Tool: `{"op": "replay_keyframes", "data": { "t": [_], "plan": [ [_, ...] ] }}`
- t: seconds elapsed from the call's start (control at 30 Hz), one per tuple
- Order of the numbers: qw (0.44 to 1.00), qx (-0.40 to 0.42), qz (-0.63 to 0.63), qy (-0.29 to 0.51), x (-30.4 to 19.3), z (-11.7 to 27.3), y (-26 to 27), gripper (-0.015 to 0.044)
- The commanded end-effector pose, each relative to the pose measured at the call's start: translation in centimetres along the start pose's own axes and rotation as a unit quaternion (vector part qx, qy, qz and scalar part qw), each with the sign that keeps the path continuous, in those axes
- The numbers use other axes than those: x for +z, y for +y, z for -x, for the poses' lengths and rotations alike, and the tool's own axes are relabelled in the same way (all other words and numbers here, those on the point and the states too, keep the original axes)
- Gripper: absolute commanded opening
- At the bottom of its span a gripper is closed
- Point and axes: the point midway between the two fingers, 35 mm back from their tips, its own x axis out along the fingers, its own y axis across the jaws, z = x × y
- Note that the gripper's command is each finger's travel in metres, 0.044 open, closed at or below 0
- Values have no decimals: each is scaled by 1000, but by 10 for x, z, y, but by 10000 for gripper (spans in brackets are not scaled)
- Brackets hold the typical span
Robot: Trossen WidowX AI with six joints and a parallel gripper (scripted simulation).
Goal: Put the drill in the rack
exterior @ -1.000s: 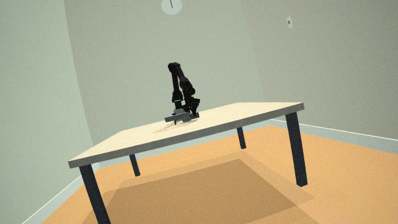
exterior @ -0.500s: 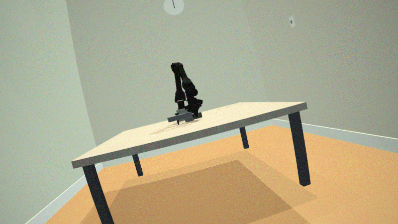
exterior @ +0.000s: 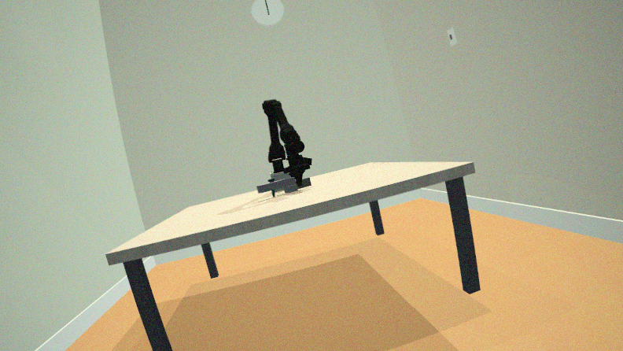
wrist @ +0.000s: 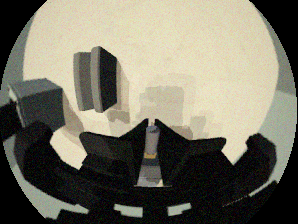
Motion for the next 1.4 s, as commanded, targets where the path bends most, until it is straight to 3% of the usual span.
{"op": "replay_keyframes", "data": {
  "t": [0.0,1.07,1.37],
  "plan": [
    [1000,0,1,0,3,0,0,0],
    [1000,1,2,-3,46,0,0,0],
    [1000,1,4,-5,41,0,0,236]
  ]
}}
